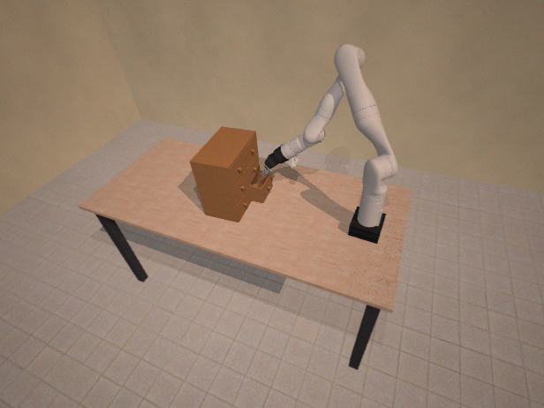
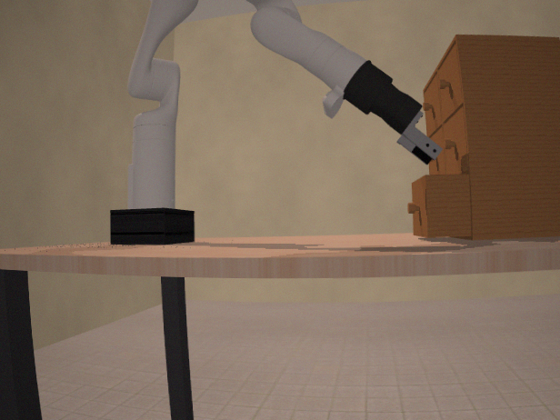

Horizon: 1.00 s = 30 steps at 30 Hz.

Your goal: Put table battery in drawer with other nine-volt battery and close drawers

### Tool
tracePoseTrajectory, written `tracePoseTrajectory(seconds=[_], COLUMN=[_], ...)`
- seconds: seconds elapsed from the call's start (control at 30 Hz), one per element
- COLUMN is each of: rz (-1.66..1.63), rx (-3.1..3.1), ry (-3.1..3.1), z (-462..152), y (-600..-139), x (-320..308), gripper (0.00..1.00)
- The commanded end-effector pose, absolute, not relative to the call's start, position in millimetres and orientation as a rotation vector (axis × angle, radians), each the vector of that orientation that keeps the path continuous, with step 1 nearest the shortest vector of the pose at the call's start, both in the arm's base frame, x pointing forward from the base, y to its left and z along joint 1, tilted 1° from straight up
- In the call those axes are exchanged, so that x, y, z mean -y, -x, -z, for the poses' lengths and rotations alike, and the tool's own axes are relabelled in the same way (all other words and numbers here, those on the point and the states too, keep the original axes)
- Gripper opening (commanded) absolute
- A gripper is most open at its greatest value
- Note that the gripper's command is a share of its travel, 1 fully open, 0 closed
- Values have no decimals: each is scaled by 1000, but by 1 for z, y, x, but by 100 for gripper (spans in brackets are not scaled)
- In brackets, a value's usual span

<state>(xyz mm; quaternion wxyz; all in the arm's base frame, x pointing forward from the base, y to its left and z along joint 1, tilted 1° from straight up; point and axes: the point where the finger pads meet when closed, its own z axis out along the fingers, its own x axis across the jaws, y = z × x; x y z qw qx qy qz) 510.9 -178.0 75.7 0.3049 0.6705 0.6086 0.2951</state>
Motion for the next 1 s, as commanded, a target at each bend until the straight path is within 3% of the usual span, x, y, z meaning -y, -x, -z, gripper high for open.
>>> tracePoseTrajectory(seconds=[0.0,0.97], rz=[-777,-777], rx=[-1607,-1607], ry=[-1779,-1779], z=[-77,-83], y=[-502,-413], x=[180,172], gripper=[100,100])
